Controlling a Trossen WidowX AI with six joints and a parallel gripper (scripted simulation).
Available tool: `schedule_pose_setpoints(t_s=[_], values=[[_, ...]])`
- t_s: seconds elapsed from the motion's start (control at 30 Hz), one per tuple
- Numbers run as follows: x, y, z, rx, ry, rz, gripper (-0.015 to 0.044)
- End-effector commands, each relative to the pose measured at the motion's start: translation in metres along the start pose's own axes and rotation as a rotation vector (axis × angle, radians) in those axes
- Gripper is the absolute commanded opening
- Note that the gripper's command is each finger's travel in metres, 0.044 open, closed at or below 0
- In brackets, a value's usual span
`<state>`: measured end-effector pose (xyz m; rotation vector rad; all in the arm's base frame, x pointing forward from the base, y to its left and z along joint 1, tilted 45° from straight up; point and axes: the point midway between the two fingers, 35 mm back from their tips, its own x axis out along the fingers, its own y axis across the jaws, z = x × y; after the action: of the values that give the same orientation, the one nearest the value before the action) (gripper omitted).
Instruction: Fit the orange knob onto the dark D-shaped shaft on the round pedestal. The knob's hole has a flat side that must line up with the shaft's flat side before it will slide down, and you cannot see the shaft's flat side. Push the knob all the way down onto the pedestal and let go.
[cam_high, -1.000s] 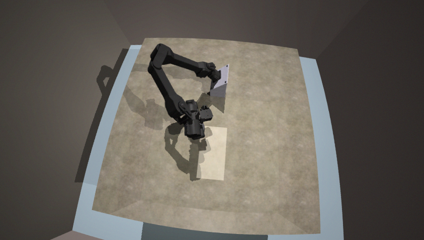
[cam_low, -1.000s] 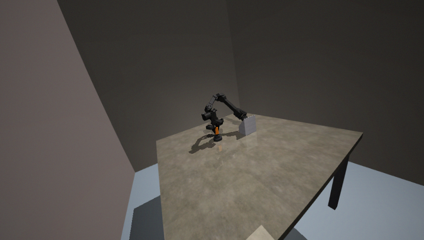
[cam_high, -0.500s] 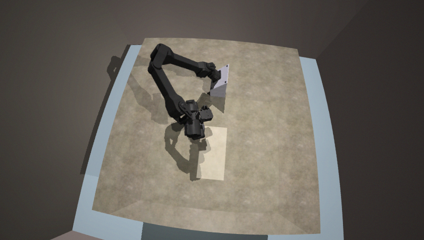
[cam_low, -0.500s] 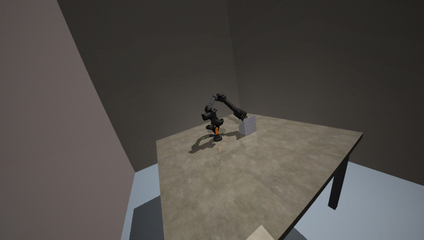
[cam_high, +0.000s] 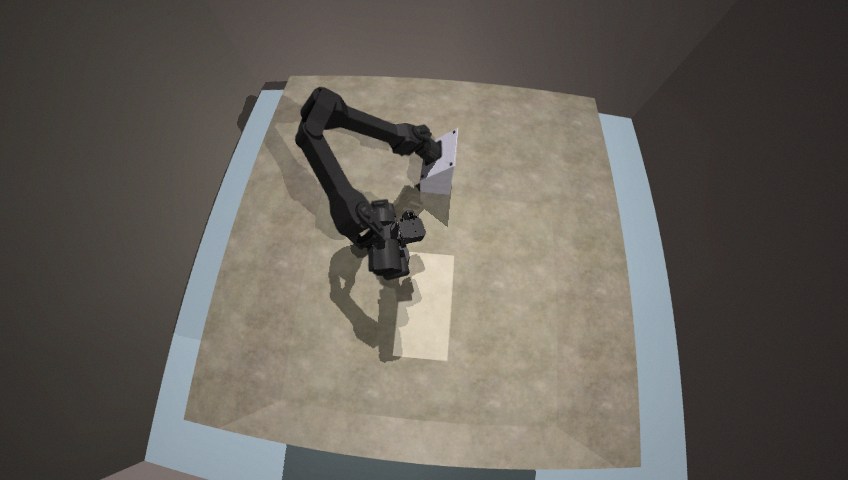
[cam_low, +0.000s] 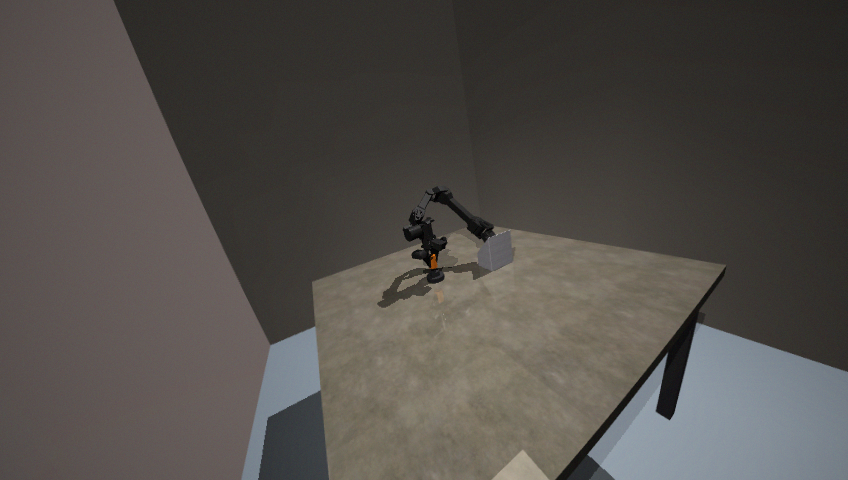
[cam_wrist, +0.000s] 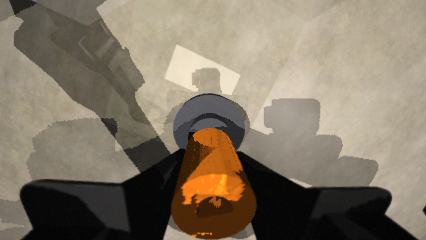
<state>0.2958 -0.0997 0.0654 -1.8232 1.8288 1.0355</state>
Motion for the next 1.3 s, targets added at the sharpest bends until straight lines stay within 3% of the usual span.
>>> schedule_pose_setpoints(t_s=[0.0,0.47,0.7,1.27], values=[[0.0012,-0.0007,-0.0018,0.004,0.002,-0.007,0.0000],[-0.0028,-0.0001,0.0007,-0.005,0.001,-0.007,0.0000],[-0.0029,-0.0002,0.0043,-0.206,0.002,-0.007,0.0000],[0.0018,-0.0003,0.0021,-0.206,0.002,-0.007,0.0000]])
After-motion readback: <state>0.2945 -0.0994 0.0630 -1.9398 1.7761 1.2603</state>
